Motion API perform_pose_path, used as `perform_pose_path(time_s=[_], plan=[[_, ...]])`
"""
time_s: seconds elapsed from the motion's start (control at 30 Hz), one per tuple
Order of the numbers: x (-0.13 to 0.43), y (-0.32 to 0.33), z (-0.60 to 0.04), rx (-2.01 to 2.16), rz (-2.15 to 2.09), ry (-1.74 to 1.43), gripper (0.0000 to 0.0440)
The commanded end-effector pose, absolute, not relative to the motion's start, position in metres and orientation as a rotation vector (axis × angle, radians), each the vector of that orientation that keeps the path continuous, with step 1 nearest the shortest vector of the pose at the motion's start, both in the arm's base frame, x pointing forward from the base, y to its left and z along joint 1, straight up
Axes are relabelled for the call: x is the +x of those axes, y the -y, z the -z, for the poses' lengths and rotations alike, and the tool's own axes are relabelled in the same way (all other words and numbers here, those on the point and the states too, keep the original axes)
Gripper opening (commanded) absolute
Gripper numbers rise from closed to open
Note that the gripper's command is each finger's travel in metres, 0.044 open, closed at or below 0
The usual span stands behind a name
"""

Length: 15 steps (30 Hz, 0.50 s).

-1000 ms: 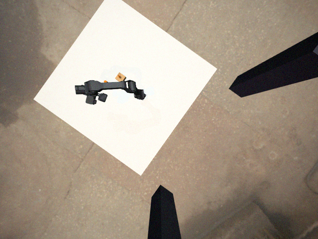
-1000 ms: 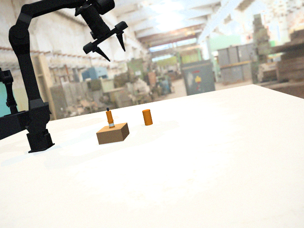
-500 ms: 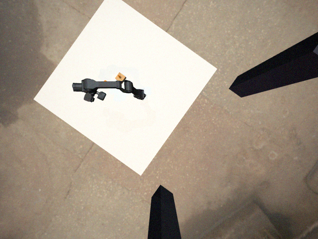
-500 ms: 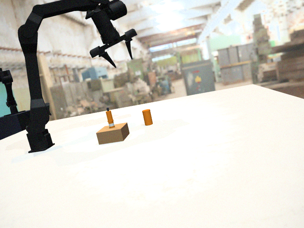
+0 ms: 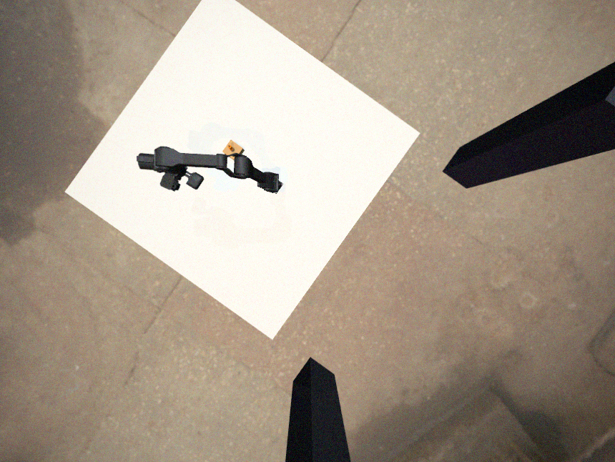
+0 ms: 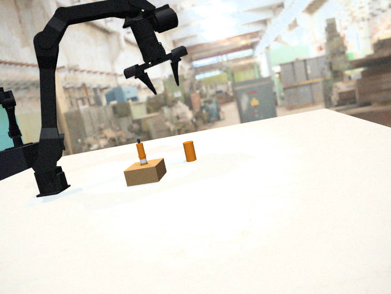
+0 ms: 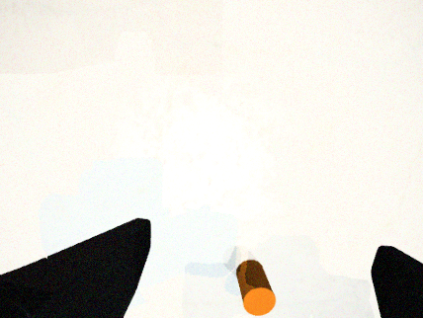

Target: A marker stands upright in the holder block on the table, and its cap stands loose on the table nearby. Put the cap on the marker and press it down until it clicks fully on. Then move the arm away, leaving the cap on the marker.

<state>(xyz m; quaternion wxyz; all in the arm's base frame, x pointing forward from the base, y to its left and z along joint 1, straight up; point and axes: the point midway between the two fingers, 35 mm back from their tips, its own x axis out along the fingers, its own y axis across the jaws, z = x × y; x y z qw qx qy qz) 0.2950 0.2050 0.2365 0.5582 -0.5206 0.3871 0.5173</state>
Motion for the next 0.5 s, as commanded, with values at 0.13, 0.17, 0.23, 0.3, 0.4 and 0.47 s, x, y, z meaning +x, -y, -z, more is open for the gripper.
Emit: perform_pose_path(time_s=[0.13,0.17,0.23,0.3,0.4,0.47], plan=[[0.306,-0.194,-0.225,-1.197,-1.204,-0.983,0.0333],[0.308,-0.192,-0.223,-1.194,-1.202,-0.993,0.0333],[0.311,-0.188,-0.219,-1.187,-1.197,-1.013,0.0333],[0.315,-0.184,-0.215,-1.18,-1.192,-1.033,0.0332],[0.319,-0.178,-0.21,-1.171,-1.185,-1.062,0.0332],[0.322,-0.174,-0.206,-1.164,-1.18,-1.08,0.0331]])
